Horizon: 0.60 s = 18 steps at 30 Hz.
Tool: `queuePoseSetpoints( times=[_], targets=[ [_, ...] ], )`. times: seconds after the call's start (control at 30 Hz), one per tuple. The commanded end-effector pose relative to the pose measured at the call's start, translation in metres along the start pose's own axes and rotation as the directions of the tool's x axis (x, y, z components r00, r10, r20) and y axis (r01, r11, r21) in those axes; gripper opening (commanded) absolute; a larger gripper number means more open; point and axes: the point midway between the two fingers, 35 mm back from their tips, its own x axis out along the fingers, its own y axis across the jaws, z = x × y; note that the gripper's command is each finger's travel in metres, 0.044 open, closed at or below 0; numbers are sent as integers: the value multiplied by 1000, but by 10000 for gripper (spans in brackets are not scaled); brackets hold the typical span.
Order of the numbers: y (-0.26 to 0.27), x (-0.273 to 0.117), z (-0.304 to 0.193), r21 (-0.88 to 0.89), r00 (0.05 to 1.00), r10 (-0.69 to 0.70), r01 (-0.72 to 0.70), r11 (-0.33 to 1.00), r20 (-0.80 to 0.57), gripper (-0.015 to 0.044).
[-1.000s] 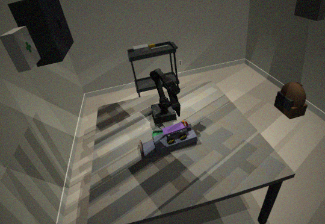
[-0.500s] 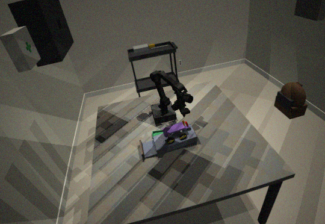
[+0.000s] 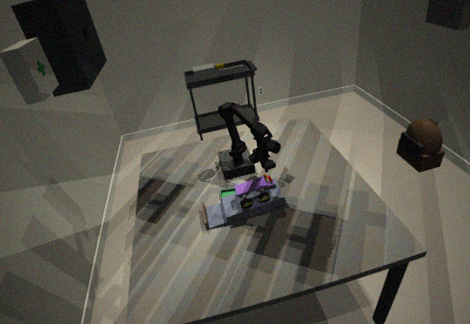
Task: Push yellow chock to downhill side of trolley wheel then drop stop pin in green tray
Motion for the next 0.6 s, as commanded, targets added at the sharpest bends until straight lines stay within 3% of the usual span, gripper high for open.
queuePoseSetpoints(
  times=[0.0,0.57],
  targets=[
    [-4,14,1,1,1000,-20,20,1000,5,190],
    [-5,39,1,1,1000,-21,21,1000,5,190]
  ],
)
